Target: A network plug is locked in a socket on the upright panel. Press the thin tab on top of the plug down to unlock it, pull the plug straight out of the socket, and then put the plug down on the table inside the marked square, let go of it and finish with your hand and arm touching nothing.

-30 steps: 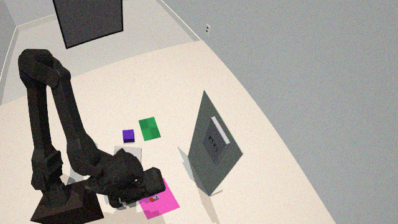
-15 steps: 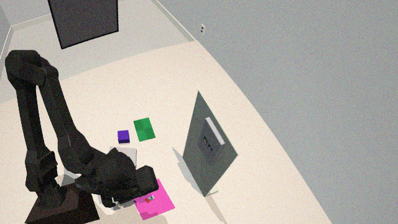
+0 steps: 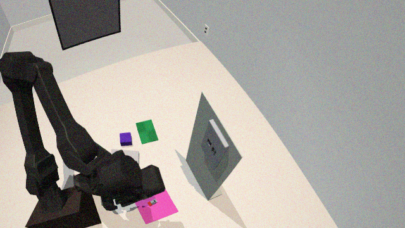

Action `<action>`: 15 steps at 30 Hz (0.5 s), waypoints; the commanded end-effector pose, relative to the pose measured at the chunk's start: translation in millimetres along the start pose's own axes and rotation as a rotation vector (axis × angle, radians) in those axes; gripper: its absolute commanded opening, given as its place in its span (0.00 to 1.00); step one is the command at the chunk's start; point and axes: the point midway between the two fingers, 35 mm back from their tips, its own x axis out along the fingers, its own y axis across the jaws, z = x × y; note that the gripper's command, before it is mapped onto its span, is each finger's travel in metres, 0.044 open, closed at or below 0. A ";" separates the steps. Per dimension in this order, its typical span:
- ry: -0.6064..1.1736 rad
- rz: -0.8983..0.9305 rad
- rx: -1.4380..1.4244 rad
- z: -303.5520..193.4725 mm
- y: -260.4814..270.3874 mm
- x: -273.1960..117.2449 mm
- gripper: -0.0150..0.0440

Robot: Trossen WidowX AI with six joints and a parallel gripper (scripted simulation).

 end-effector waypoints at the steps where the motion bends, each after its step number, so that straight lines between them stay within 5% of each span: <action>1: -0.003 -0.004 -0.008 0.9 -8.0 -9.4 0.52; 15: -0.011 -0.010 -0.009 4.8 -30.8 -52.0 0.52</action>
